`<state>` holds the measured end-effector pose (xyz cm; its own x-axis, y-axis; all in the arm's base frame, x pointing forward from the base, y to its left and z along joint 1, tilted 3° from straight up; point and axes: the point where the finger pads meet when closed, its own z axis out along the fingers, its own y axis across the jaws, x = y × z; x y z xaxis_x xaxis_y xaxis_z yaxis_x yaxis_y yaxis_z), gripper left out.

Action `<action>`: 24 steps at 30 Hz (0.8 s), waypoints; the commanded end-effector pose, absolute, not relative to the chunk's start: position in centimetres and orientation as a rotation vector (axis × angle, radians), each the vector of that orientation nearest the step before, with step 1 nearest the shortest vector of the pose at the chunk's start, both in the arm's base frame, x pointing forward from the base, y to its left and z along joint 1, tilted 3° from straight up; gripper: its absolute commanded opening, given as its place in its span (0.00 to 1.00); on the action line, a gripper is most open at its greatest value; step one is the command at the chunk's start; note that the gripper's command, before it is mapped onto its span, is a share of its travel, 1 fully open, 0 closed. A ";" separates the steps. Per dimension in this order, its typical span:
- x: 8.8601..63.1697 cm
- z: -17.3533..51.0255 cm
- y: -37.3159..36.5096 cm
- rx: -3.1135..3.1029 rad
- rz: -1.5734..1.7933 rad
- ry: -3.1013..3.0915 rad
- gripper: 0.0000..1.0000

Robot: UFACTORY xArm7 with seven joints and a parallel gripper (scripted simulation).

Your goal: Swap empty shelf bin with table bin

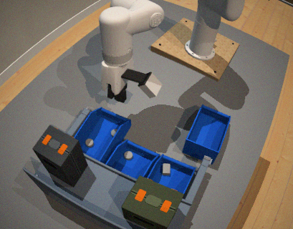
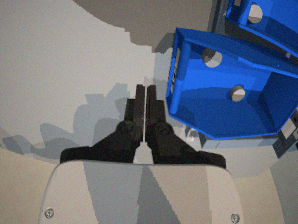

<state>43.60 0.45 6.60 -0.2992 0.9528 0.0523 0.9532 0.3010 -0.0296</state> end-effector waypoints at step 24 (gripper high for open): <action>43.5 0.8 0.7 -1.826 -0.015 -2.488 0.00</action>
